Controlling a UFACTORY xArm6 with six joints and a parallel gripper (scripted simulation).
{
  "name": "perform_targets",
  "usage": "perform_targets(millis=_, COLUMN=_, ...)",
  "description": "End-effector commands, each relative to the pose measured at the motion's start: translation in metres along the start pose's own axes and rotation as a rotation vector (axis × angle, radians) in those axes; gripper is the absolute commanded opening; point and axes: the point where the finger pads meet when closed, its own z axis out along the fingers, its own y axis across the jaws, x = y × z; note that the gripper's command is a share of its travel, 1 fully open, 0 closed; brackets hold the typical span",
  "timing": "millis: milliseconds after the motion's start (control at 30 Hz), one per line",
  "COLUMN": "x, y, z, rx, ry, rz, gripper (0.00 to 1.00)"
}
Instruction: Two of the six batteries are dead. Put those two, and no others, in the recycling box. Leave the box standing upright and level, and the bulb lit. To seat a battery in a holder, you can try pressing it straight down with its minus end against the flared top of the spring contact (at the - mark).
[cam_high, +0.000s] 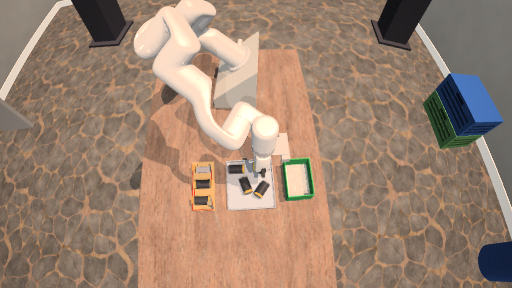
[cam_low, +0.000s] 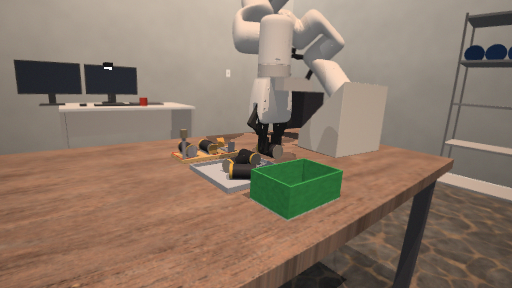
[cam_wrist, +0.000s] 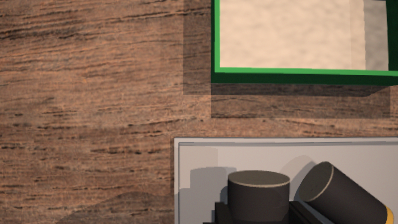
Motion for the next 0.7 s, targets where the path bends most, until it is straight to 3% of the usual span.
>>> perform_targets(millis=0, x=0.0, y=0.001, z=-0.007, rx=-0.003, ry=0.001, rz=0.001, gripper=0.28)
perform_targets(millis=100, x=0.0, y=0.001, z=-0.04, rx=-0.003, ry=0.001, rz=0.001, gripper=0.28)
perform_targets(millis=167, x=0.0, y=0.001, z=-0.04, rx=-0.003, ry=0.001, rz=0.001, gripper=0.28)
perform_targets(millis=233, x=0.0, y=0.001, z=-0.067, rx=-0.003, ry=0.001, rz=0.001, gripper=0.28)
perform_targets(millis=300, x=0.0, y=0.001, z=-0.08, rx=-0.003, ry=0.001, rz=0.001, gripper=0.28)
perform_targets(millis=667, x=0.0, y=0.001, z=-0.081, rx=-0.003, ry=0.001, rz=0.006, gripper=0.28)
